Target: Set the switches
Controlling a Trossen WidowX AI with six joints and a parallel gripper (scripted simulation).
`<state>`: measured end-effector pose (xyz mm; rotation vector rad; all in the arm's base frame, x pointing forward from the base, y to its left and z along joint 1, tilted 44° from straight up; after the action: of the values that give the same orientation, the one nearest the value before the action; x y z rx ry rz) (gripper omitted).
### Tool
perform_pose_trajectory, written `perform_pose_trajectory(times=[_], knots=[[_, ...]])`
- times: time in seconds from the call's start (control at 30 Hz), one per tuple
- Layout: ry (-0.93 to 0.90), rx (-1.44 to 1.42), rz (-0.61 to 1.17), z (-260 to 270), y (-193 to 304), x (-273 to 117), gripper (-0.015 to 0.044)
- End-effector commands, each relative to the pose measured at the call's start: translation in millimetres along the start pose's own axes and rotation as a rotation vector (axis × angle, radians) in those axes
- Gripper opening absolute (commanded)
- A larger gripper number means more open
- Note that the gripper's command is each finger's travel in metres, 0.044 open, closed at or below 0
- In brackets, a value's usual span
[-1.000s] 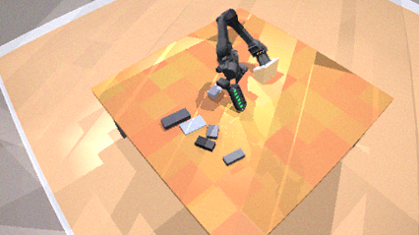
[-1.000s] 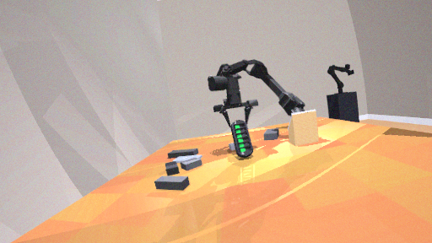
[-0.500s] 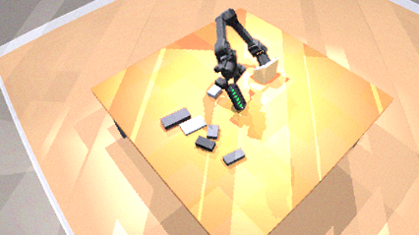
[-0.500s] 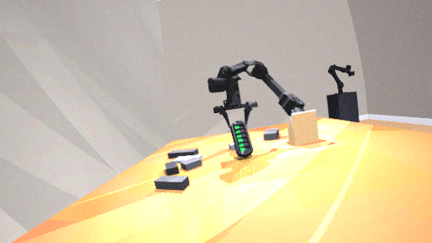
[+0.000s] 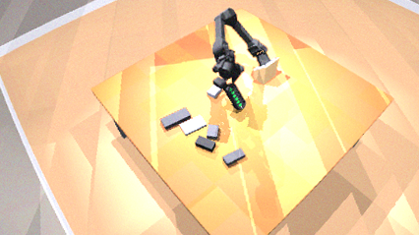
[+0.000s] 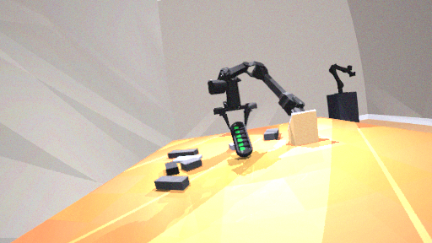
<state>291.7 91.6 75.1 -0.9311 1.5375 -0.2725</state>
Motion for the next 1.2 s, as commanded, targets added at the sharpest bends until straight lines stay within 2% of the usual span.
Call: perform_pose_trajectory(times=[0.0, 1.17], knots=[[0.014, 0.001, 0.005, -2, -2, 8, 0.0337], [0.015, 0.001, 0.004, -8, -21, 25, 0.0338]])
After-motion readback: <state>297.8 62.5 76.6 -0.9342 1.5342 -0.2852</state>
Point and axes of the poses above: the point midway between the two fingers, 35 mm back from their tips, its own x axis out along the fingers, its own z axis across the jaws, y = z × x, the point moved 5 cm from there along -x, back along the fingers, and after that the axes turned 15 degrees about -x, right-handed, at the moved point
